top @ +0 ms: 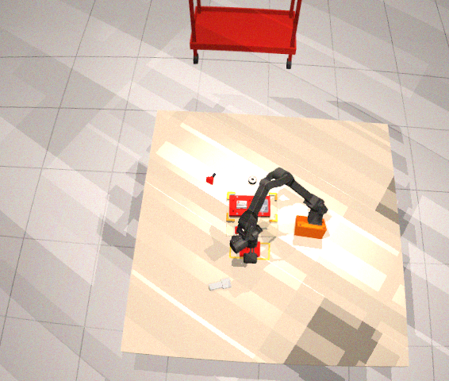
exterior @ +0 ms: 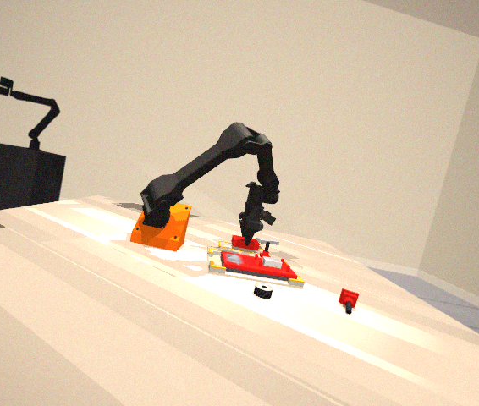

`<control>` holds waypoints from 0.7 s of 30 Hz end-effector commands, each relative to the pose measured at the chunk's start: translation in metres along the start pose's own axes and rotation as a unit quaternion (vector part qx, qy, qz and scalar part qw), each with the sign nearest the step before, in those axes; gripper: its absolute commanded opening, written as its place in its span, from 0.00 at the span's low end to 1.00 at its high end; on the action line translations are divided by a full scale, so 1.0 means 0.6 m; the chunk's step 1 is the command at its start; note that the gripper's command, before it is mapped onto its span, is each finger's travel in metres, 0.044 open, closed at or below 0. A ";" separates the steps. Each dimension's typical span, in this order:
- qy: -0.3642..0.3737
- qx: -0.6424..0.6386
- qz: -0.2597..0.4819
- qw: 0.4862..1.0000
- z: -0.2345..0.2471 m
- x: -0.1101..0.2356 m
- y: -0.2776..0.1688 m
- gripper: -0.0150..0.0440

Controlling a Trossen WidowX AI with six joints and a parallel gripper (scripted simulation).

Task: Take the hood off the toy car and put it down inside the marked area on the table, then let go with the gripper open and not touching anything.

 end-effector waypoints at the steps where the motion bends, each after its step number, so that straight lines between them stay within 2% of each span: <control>1: -0.002 0.004 0.000 1.000 0.000 -0.004 -0.001 0.25; 16: -0.002 0.004 0.000 1.000 0.000 -0.016 -0.001 0.25; 21: 0.000 0.000 0.000 1.000 0.000 -0.013 0.000 0.48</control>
Point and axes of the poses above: the point midway between the two fingers, 35 mm back from their tips, its own x axis back along the fingers, its own z axis across the jaws, y = z × x, the point moved 1 cm from there along x, back along the fingers, and after that the axes turned 12 degrees about x, right-handed, at the moved point
